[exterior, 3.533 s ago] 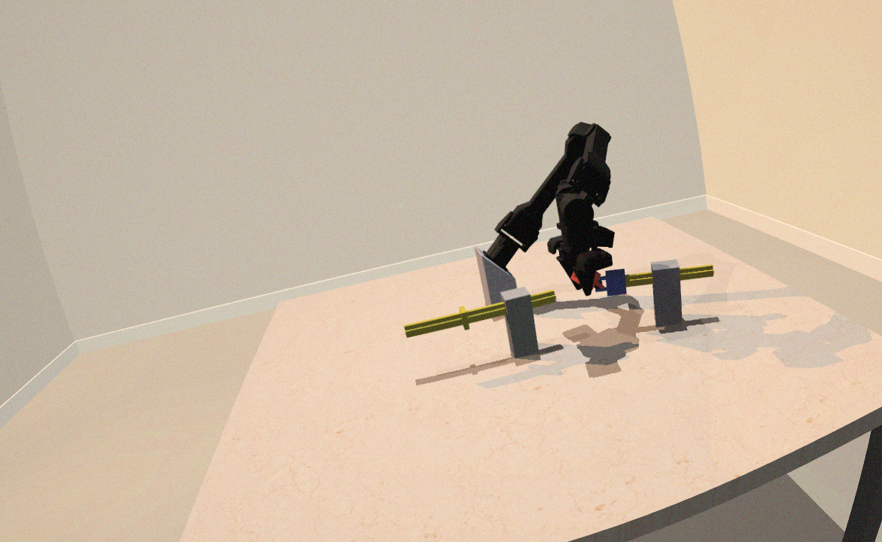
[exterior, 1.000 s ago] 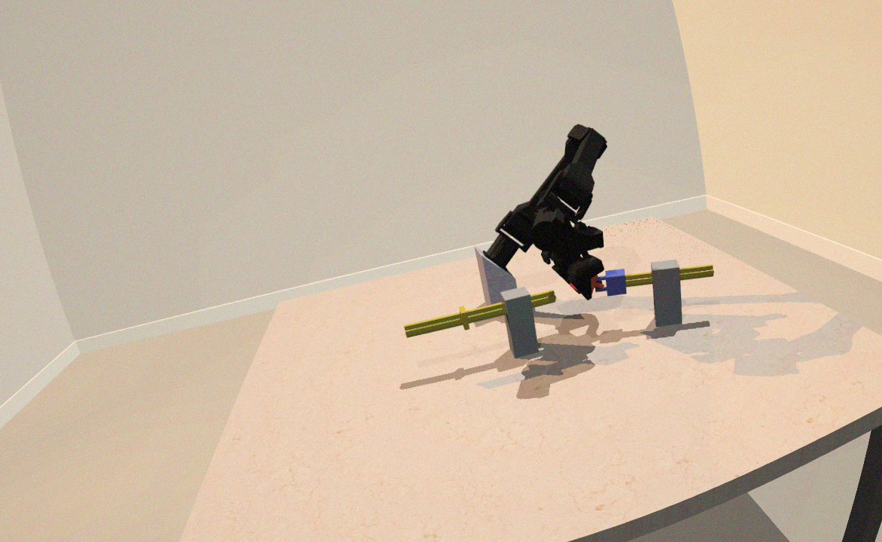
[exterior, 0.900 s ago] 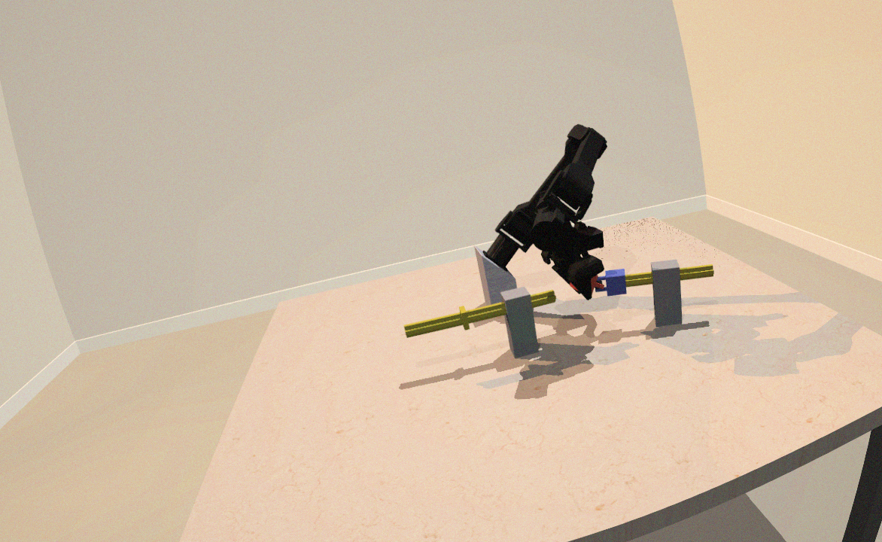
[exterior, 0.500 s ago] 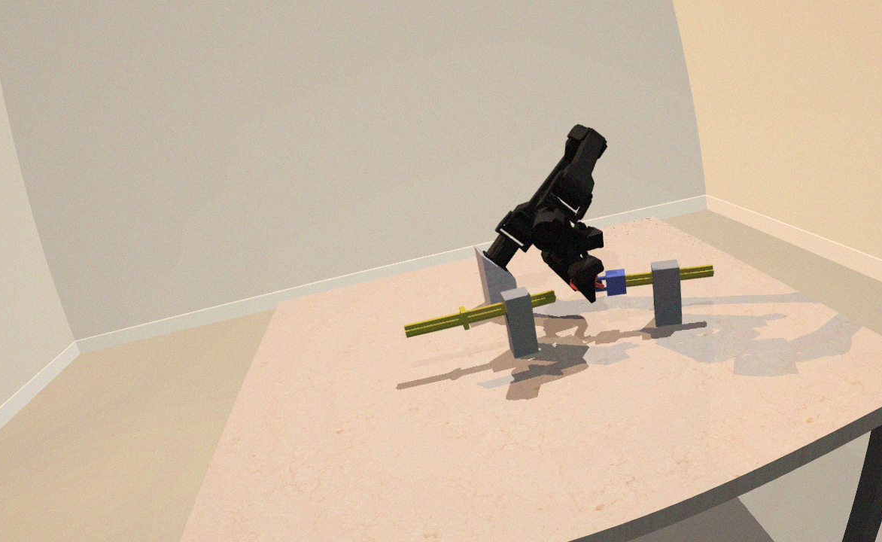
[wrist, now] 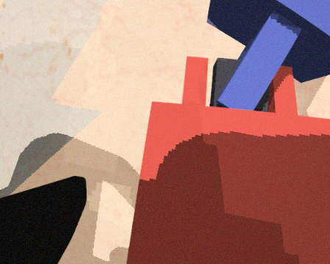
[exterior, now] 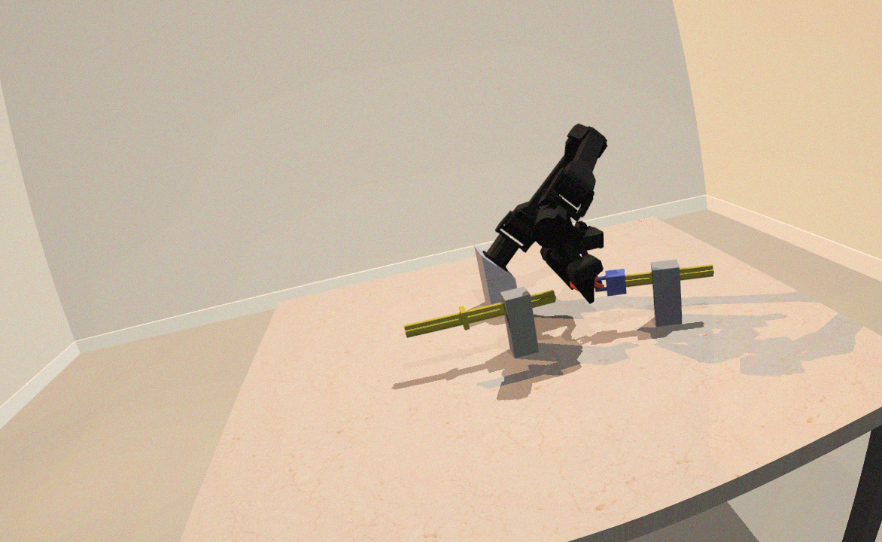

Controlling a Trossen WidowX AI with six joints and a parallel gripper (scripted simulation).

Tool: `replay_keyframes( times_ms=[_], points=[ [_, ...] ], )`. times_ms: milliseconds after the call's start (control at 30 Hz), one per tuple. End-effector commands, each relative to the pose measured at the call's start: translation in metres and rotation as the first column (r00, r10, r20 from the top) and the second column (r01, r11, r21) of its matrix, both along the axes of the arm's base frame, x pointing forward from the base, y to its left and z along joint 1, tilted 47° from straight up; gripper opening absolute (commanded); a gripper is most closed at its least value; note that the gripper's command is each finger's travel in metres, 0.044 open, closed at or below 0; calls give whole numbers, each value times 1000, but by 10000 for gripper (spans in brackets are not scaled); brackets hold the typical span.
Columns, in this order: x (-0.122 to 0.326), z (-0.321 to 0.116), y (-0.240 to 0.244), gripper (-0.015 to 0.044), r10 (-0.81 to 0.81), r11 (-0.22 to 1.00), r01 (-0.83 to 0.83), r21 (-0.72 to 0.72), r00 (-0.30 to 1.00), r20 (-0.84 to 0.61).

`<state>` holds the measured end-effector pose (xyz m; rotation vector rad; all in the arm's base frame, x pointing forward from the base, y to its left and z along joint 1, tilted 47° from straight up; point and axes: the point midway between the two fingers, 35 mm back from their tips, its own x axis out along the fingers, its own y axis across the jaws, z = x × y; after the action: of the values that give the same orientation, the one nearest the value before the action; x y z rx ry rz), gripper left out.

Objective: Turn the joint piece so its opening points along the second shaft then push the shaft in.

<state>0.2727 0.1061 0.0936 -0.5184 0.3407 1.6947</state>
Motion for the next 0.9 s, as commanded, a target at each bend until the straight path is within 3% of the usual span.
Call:
replay_keyframes(
  times_ms=[0,133,467,867],
  points=[
    [2,11,-8,440,-5,996,7,-90,1000,27],
    [4,20,-19,440,-25,980,34,-194,998,50],
    [4,20,-19,440,-27,980,36,-194,998,50],
    [15,59,-62,440,-346,916,301,-266,928,-140]
  ],
)
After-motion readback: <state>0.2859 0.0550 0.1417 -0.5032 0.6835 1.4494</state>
